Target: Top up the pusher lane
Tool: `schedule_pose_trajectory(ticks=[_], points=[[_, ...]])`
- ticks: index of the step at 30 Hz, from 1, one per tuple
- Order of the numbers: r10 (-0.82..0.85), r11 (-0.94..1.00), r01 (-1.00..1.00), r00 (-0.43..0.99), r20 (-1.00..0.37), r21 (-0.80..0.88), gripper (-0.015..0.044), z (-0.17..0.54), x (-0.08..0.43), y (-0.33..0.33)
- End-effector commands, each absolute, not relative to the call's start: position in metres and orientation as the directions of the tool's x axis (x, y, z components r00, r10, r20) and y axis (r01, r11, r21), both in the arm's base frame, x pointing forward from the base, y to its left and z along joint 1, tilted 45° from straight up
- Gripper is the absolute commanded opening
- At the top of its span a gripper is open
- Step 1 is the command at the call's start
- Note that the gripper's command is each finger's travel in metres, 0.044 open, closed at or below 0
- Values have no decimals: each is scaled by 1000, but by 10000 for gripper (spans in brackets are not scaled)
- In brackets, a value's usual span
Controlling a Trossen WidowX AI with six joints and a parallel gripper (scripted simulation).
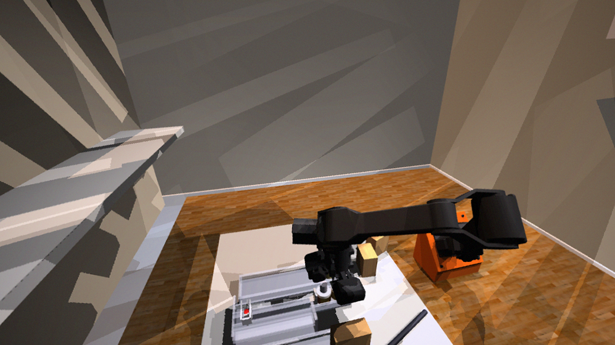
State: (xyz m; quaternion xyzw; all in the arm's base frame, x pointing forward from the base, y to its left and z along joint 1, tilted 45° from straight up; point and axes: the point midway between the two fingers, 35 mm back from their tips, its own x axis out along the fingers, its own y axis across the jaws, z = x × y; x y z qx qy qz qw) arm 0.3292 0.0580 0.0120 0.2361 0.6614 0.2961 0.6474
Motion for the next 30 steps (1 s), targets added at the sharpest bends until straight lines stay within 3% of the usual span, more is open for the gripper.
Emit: schedule_pose_trajectory(ticks=[1,30], points=[[703,707,-73,-39,-711,703,0,12,332,60],[703,707,-73,-39,-710,704,0,9,328,63]])
